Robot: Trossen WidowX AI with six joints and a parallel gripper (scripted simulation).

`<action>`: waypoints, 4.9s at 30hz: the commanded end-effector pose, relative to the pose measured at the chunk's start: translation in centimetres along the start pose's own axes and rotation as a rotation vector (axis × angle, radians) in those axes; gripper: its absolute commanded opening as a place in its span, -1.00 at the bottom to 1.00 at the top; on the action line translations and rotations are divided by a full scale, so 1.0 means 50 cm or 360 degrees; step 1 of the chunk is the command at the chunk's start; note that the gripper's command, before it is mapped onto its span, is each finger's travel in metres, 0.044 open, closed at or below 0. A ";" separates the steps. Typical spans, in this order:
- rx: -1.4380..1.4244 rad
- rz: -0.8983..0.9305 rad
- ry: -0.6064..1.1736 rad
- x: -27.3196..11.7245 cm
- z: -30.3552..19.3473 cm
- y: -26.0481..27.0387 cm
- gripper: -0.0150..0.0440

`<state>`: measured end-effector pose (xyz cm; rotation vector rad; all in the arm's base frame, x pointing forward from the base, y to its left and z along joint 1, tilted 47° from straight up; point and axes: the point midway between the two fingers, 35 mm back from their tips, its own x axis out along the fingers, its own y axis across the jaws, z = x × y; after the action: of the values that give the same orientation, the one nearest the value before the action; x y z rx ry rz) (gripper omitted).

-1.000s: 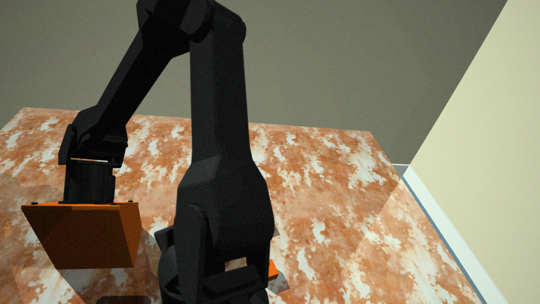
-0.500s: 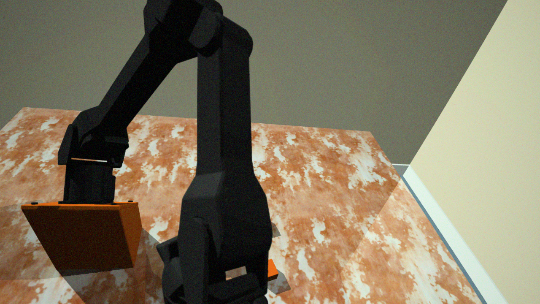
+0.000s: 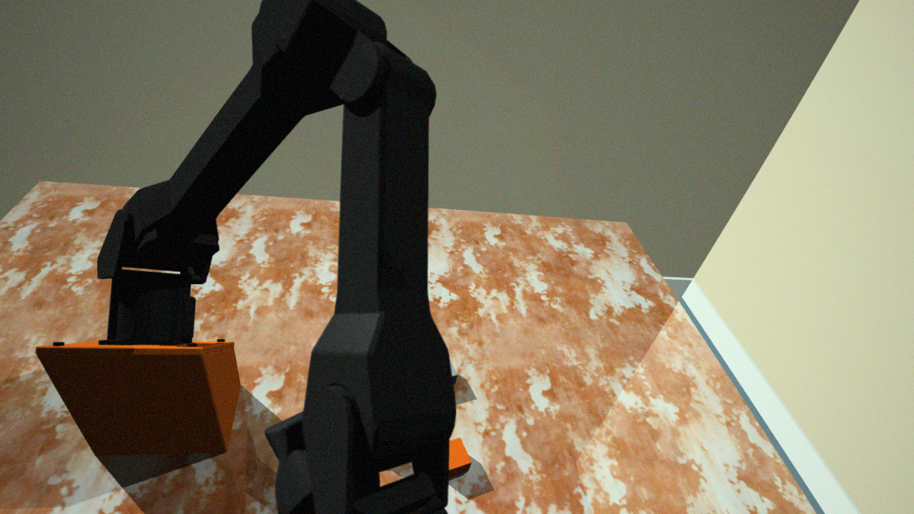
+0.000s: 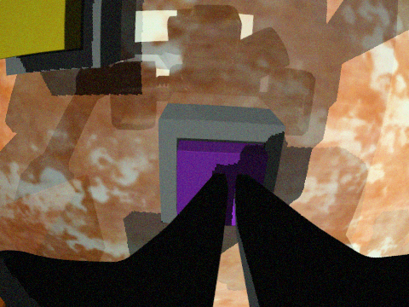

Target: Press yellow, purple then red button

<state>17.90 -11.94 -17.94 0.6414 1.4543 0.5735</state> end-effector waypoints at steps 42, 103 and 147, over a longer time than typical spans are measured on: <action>0.0020 0.0017 0.0009 -0.183 -0.006 0.001 -0.42; 0.0020 0.0056 0.0009 -0.031 0.091 0.585 -0.42; 0.0020 0.0056 0.0010 -0.070 0.092 0.588 -0.33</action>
<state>23.02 6.48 4.65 0.6905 1.4604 0.5911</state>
